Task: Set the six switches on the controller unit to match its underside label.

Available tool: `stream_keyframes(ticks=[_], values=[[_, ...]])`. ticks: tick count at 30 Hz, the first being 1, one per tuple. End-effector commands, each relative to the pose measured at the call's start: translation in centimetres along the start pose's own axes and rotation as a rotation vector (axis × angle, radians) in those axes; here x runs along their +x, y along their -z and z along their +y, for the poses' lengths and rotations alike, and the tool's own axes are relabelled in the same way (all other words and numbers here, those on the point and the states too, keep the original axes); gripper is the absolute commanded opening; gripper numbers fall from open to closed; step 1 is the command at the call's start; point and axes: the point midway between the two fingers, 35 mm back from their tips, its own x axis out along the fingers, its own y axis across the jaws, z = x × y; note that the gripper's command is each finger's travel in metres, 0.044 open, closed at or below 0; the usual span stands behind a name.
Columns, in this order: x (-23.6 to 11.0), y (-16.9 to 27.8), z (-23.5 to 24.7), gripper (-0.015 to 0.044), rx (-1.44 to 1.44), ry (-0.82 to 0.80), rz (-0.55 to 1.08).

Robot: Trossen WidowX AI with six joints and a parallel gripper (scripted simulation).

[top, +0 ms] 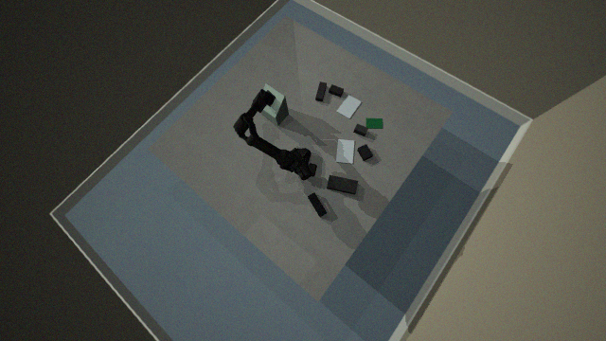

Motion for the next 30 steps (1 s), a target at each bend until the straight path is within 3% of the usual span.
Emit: stream_keyframes(ticks=[1, 24, 28, 30], values=[[0.55, -0.38, -0.16, 0.0338, -0.013, 0.001, -0.011], [0.75, 0.09, -0.04, 0.0337, -0.003, -0.001, 0.001], [0.89, 0.05, -0.06, 0.044, -0.004, -0.001, 0.0], [0.89, 0.05, -0.06, 0.044, -0.004, -0.001, 0.0]])
